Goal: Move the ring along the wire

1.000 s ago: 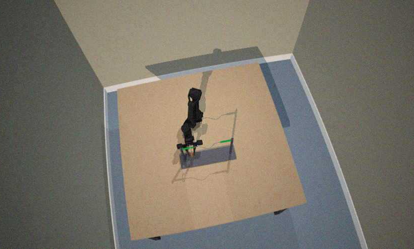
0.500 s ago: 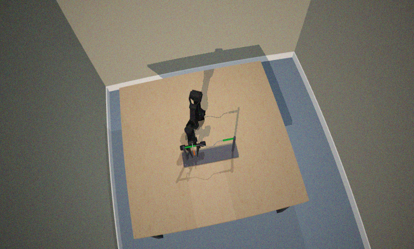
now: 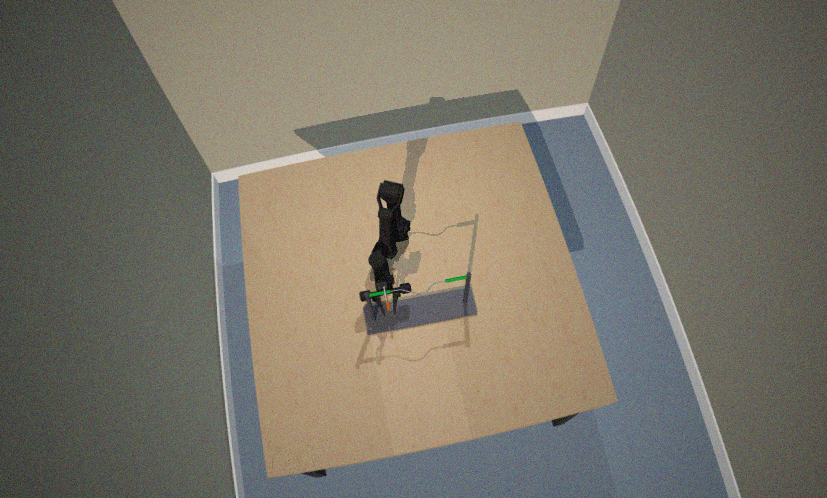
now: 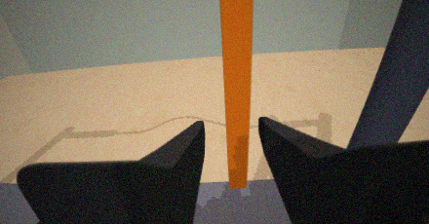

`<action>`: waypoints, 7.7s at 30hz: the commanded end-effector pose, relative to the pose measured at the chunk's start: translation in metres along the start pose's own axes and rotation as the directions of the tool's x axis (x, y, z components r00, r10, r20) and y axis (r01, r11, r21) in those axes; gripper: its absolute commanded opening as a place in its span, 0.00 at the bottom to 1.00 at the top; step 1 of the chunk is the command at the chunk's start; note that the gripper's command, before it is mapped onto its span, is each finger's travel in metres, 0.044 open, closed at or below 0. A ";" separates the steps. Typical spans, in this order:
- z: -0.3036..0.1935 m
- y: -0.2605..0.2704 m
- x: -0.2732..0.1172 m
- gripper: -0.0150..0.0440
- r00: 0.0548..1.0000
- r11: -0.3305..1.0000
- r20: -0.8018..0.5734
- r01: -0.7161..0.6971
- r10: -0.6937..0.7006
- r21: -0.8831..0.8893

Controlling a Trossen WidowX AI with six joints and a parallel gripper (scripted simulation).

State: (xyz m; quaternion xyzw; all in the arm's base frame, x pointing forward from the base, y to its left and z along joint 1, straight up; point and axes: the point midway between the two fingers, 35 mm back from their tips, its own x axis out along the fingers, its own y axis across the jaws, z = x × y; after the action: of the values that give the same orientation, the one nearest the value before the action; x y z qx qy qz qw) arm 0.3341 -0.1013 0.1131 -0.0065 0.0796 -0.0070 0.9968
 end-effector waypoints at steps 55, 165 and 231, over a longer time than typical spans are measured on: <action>0.015 -0.001 -0.002 0.00 1.000 1.000 0.002 0.004 -0.004 0.001; 0.023 0.106 0.024 0.00 0.960 0.957 -0.028 0.279 -0.278 0.081; 0.020 0.158 0.006 0.00 0.885 0.880 -0.040 -0.466 0.464 -0.090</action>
State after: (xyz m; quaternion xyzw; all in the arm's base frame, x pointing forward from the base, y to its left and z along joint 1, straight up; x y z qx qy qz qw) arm 0.3474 0.0545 0.1277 -0.0404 0.0902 0.2545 0.9620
